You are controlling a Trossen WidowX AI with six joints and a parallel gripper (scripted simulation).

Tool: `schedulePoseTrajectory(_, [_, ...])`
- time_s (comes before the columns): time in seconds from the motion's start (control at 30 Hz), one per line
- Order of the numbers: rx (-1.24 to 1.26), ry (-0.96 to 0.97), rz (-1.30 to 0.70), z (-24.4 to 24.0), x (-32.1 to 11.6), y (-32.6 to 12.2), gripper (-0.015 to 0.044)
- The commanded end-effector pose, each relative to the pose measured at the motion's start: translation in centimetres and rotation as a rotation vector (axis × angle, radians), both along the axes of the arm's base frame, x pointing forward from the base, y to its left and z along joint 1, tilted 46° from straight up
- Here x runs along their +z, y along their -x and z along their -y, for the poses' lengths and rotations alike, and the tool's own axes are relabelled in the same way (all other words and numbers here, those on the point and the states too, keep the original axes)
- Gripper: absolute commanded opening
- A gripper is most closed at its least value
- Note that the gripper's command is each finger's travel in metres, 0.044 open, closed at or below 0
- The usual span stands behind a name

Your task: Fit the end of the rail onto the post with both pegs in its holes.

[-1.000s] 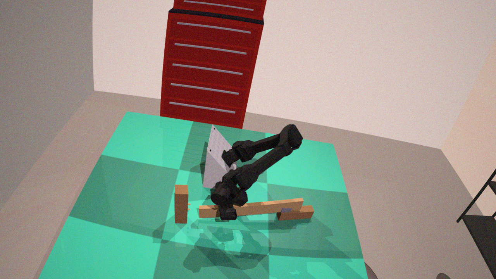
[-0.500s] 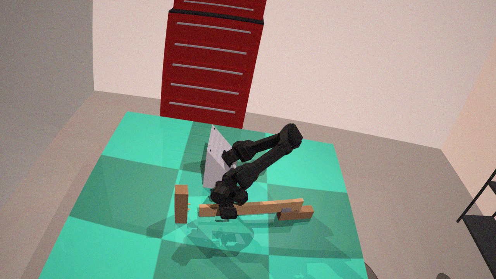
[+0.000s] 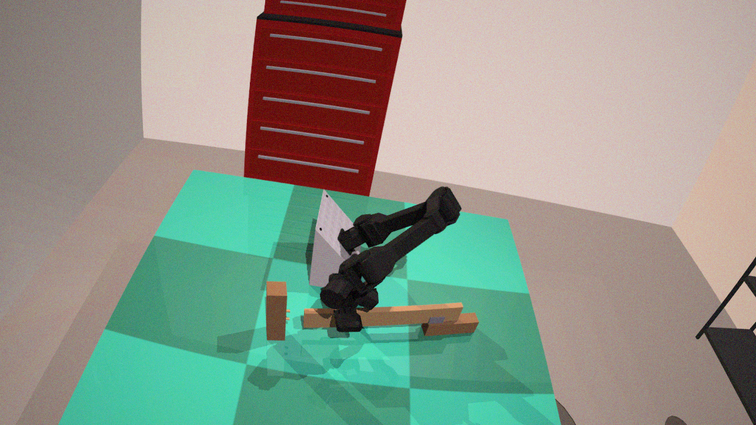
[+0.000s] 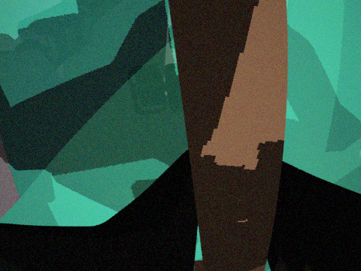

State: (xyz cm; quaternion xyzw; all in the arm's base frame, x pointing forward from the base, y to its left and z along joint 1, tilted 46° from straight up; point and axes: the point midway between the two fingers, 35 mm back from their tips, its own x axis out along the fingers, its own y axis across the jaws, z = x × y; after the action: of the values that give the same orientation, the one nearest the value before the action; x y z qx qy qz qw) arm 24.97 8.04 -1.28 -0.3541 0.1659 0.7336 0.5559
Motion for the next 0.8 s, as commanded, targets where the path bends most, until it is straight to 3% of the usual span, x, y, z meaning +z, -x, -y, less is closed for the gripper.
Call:
schedulePoseTrajectory(0.0, [-0.012,-0.006,0.015,0.38,0.53,-0.52,0.0000])
schedulePoseTrajectory(0.77, [-0.012,-0.006,0.015,0.88,1.01,-0.57,0.0000])
